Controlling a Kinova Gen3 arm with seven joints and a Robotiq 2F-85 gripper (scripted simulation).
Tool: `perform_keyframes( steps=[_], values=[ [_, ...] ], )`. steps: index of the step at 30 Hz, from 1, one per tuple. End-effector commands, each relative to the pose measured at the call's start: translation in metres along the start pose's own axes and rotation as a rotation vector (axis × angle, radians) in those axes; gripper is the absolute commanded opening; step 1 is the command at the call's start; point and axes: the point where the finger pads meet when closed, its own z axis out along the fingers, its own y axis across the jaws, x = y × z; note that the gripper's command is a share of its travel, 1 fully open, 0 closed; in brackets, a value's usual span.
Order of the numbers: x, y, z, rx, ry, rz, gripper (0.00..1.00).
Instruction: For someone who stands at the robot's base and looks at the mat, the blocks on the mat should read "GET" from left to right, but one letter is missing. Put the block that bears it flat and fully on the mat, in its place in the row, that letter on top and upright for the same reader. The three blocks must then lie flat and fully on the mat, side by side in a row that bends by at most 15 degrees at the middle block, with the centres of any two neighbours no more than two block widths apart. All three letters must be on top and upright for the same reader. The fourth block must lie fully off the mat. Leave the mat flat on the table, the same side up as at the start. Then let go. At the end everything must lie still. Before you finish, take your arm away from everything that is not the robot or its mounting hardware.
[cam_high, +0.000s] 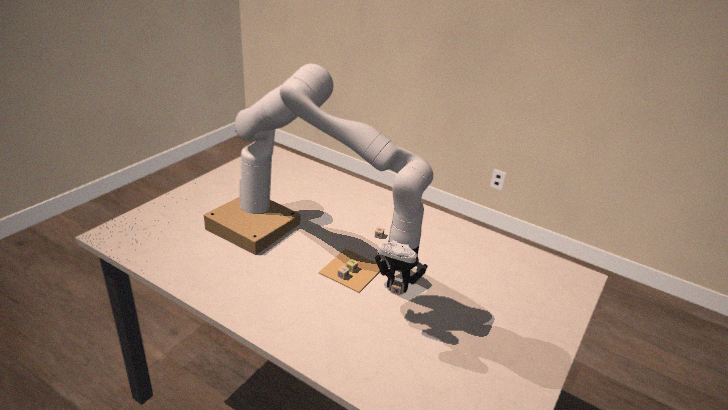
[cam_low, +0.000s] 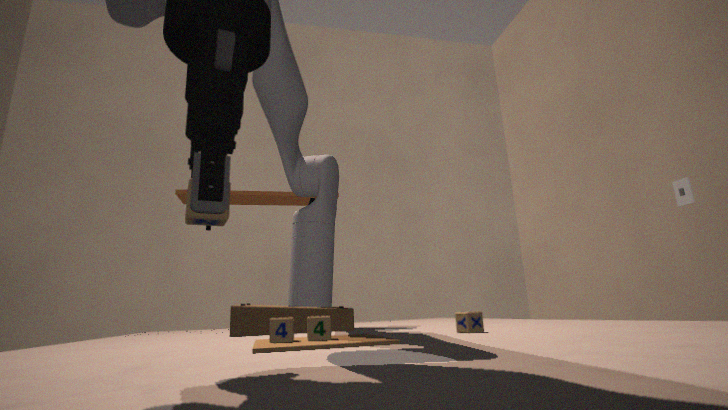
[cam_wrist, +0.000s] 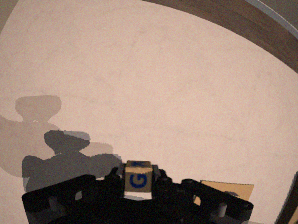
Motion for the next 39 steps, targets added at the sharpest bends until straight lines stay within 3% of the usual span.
perform_keyframes(
  steps=[1, 29, 34, 39],
  values=[
    [0.0, -0.001, -0.005, 0.004, -0.002, -0.002, 0.21],
    [-0.001, 0.0, -0.004, 0.003, -0.002, -0.002, 0.21],
    [-0.011, 0.0, -0.007, 0.017, 0.002, 0.005, 0.21],
    [-0.041, 0.013, -0.01, 0.024, 0.002, 0.038, 0.21]
  ],
)
